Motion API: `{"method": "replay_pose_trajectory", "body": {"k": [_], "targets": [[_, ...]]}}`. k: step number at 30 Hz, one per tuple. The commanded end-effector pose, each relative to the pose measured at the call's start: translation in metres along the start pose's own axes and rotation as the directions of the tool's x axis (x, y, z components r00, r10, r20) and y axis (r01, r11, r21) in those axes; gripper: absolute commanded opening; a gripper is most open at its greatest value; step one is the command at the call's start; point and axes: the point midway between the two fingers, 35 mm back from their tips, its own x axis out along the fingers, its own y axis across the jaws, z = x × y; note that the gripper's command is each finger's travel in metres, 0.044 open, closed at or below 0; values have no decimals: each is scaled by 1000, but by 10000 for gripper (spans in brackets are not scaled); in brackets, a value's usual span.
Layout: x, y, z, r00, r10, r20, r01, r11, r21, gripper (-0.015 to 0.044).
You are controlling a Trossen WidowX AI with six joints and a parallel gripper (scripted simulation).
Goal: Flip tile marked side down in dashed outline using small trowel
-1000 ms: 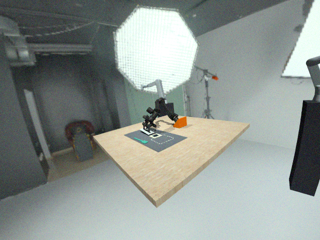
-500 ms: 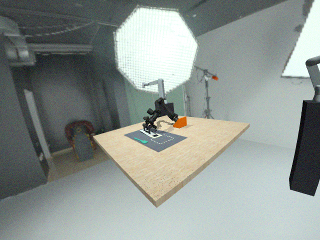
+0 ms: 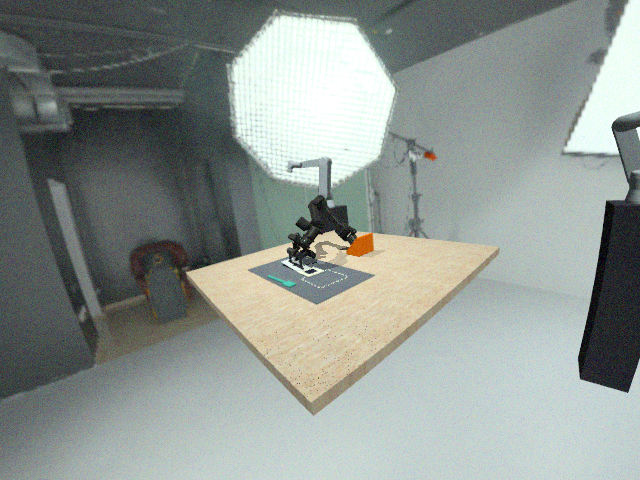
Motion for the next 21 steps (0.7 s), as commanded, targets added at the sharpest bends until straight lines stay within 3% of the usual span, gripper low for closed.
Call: {"method": "replay_pose_trajectory", "body": {"k": [1, 21], "targets": [[-1, 1, -9, 1000, 3, -6, -3, 1000, -3, 0], [-12, 12, -18, 997, 7, -72, -1, 997, 77, 0]]}}
